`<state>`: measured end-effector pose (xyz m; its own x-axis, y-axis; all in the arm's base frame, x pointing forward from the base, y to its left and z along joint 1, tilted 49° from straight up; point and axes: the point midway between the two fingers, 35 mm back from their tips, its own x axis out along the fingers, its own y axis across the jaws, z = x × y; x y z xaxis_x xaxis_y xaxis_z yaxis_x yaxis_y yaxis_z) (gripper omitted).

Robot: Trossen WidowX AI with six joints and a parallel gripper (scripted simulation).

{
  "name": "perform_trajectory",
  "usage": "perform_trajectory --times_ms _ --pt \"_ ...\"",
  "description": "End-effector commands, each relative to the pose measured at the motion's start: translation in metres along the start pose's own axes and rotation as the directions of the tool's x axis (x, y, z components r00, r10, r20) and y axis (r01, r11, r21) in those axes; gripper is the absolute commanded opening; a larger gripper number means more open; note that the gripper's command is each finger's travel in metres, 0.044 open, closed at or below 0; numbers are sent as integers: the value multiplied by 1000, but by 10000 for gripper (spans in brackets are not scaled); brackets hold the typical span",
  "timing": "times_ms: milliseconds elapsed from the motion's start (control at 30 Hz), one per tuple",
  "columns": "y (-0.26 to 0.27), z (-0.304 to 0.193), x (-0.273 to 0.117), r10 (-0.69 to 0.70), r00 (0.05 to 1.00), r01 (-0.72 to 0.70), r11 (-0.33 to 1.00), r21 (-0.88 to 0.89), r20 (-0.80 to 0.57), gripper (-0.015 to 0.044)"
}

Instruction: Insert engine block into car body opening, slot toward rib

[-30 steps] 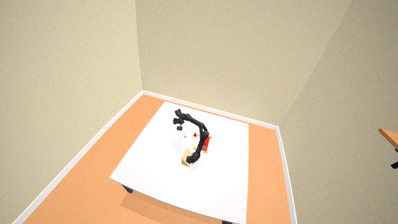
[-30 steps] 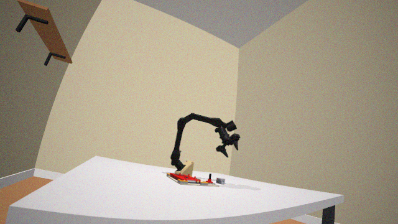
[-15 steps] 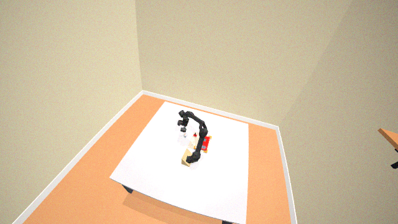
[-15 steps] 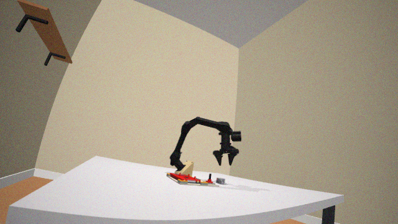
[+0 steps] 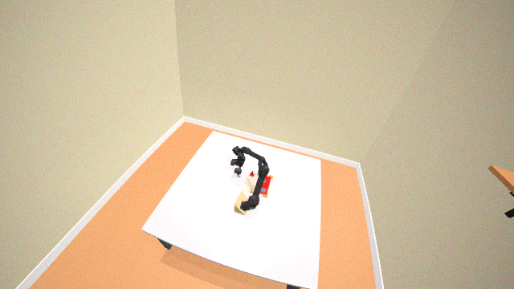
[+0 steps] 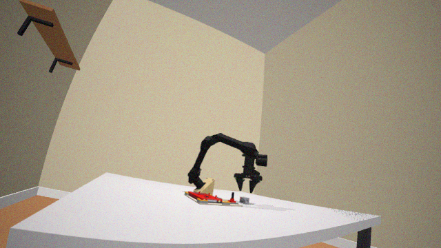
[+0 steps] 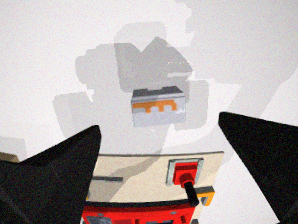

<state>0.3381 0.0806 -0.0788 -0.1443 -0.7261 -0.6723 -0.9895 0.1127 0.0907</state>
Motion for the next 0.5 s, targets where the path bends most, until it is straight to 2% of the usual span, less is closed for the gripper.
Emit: perform_trajectory --times_ms 0,467 --pt "-1 0 10 -10 1000 10 1000 -6 0 440" --pt "-2 -1 33 -10 1000 10 1000 -6 0 440"
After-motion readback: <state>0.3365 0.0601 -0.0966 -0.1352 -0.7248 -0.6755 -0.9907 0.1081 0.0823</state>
